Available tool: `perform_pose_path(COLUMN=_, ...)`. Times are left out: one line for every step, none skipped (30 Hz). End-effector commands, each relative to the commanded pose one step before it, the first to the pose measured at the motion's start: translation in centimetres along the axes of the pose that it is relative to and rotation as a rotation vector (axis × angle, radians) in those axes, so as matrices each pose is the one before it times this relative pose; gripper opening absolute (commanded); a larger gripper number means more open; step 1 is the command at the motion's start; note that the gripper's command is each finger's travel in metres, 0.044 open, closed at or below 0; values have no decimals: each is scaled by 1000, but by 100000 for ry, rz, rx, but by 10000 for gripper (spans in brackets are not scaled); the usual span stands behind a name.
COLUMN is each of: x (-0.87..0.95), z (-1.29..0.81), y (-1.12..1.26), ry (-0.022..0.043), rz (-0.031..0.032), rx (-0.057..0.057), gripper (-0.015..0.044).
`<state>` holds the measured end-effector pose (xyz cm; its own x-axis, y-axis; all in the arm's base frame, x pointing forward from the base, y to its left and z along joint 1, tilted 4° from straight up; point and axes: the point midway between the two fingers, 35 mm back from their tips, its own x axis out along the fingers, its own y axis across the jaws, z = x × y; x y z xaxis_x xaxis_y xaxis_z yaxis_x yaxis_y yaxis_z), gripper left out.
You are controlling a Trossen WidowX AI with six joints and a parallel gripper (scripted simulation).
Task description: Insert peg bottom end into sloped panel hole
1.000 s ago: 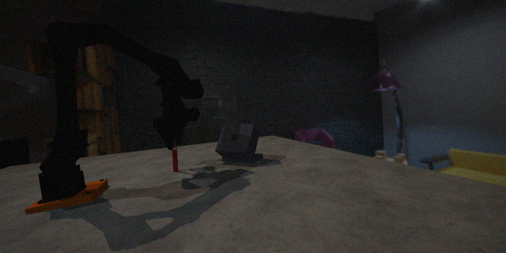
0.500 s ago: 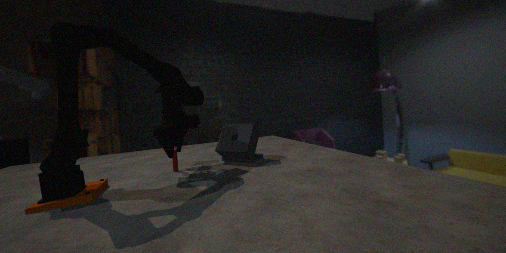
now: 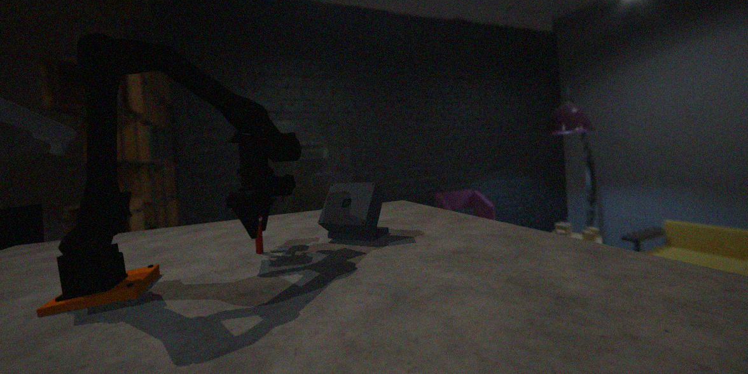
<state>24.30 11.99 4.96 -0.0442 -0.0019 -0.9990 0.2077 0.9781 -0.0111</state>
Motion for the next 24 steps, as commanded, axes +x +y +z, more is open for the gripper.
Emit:
perform_pose_path(x=-32, z=1, y=9, ry=10, rz=51, rx=5, gripper=230)
perform_pose_path(x=0, z=0, y=0, ry=0, rz=0, rx=0, gripper=204)
perform_pose_path(x=0, z=0, y=0, ry=0, rz=0, rx=0, gripper=177)
perform_pose_path(x=0, z=0, y=0, ry=0, rz=0, rx=0, gripper=151)
perform_pose_path(x=0, z=0, y=0, ry=0, rz=0, rx=0, gripper=125)
perform_pose_path(x=0, z=0, y=0, ry=0, rz=0, rx=0, gripper=99)
perform_pose_path(x=0, z=0, y=0, ry=0, rz=0, rx=0, gripper=72)
perform_pose_path(x=0, z=0, y=0, ry=0, rz=0, rx=0, gripper=46)
perform_pose_path(x=0, z=0, y=0, ry=0, rz=0, rx=0, gripper=20)
perform_pose_path(x=0, z=0, y=0, ry=0, rz=0, rx=0, gripper=13)
perform_pose_path(x=0, z=0, y=0, ry=0, rz=0, rx=0, gripper=7)
perform_pose_path(x=0, z=0, y=0, ry=0, rz=0, rx=0, gripper=0)
perform_pose_path(x=0, z=0, y=0, ry=0, rz=0, rx=0, gripper=0)
perform_pose_path(x=0, z=0, y=0, ry=0, rz=0, rx=0, gripper=0)
perform_pose_path(x=0, z=0, y=0, ry=0, rz=0, rx=0, gripper=0)
perform_pose_path(x=0, z=0, y=0, ry=0, rz=0, rx=0, gripper=0)
perform_pose_path(x=0, z=0, y=0, ry=0, rz=0, rx=0, gripper=0)
perform_pose_path(x=0, z=0, y=0, ry=0, rz=0, rx=0, gripper=0)
perform_pose_path(x=0, z=0, y=0, ry=0, rz=0, rx=0, gripper=0)
perform_pose_path(x=0, z=0, y=0, ry=0, rz=0, rx=0, gripper=0)
perform_pose_path(x=0, z=0, y=0, ry=0, rz=0, rx=0, gripper=0)
perform_pose_path(x=0, z=0, y=0, ry=0, rz=0, rx=0, gripper=0)
perform_pose_path(x=-57, z=7, y=6, ry=-2, rz=-2, rx=2, gripper=0)
perform_pose_path(x=-114, z=15, y=12, ry=-4, rz=-4, rx=5, gripper=0)
